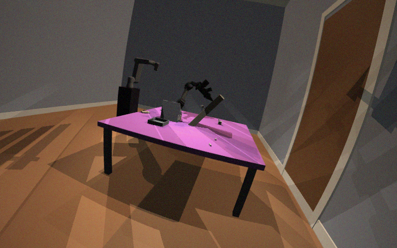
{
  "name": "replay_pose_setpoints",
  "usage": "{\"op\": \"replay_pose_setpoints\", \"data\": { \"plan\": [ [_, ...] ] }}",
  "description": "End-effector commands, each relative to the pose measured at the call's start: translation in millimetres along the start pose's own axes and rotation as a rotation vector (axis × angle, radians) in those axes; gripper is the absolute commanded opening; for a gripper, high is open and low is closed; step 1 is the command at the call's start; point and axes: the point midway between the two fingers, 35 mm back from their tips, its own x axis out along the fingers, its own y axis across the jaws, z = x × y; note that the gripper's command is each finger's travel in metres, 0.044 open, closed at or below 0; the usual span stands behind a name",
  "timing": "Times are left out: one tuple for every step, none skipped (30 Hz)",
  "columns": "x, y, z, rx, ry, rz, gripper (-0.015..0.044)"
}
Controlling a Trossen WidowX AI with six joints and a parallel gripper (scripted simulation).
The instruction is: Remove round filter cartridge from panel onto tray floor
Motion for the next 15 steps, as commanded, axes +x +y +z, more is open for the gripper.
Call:
{"op": "replay_pose_setpoints", "data": {
  "plan": [
    [0.4, -0.7, -0.4, 0.004, 0.000, -0.003, 0.0112],
    [0.4, -0.7, -0.4, 0.004, 0.000, -0.003, 0.0112],
    [0.4, -0.7, -0.4, 0.004, 0.000, -0.003, 0.0112],
    [0.4, -0.7, -0.4, 0.004, 0.000, -0.003, 0.0112],
    [0.4, -0.7, -0.5, 0.004, 0.000, -0.003, 0.0112],
    [0.4, -0.7, -0.5, 0.004, 0.000, -0.003, 0.0112],
    [0.7, -0.7, -0.5, 0.004, 0.000, -0.003, 0.0112],
    [1.4, -0.7, -0.5, 0.004, 0.000, -0.003, 0.0112],
    [2.1, -0.7, -0.5, 0.004, 0.000, -0.003, 0.0112],
    [2.9, -0.7, -0.5, 0.004, 0.000, -0.003, 0.0112],
    [3.4, -0.6, -0.5, 0.004, 0.000, -0.003, 0.0112],
    [3.5, -0.6, -0.5, 0.004, 0.000, -0.003, 0.0112],
    [3.5, -0.6, -0.5, 0.004, 0.000, -0.003, 0.0112],
    [3.8, -0.6, -0.5, 0.004, 0.000, -0.003, 0.0112],
    [4.6, -0.6, -0.5, 0.004, 0.000, -0.003, 0.0112]
  ]
}}
